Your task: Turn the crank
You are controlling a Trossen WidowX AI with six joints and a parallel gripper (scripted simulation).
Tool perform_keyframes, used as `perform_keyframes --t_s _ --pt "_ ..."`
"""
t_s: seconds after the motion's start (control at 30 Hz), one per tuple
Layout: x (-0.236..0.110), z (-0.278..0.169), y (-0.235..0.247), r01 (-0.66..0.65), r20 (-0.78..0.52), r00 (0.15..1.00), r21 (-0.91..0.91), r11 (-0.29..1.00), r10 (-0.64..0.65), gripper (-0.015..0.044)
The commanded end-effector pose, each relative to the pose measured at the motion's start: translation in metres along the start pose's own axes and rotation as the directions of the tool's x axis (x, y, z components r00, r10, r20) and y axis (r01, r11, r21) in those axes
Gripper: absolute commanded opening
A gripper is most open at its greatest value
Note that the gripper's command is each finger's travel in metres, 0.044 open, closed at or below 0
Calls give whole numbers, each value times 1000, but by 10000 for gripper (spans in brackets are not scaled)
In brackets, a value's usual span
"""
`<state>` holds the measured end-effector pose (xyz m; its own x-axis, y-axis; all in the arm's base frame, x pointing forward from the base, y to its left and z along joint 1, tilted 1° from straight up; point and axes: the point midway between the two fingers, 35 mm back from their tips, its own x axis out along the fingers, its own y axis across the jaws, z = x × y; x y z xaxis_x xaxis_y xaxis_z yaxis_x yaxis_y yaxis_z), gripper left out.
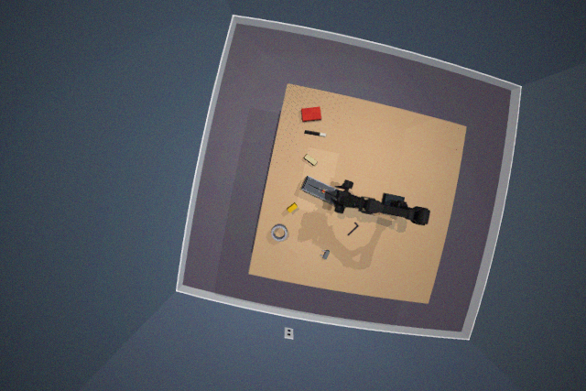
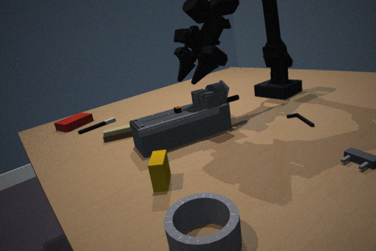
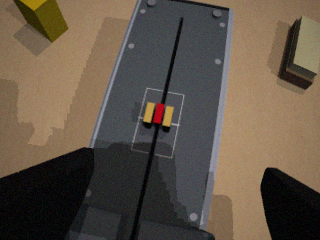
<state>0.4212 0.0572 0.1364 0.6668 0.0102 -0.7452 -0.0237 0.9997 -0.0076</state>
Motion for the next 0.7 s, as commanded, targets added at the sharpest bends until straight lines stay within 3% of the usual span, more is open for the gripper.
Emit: perform_keyframes --t_s 0.0,0.33,0.67 --pt "0 0 0 1 0 1000 0 1000 -1 256" --pt "0 0 0 1 0 1000 0 1000 -1 0" --pt "0 0 0 1 0 1000 0 1000 -1 0"
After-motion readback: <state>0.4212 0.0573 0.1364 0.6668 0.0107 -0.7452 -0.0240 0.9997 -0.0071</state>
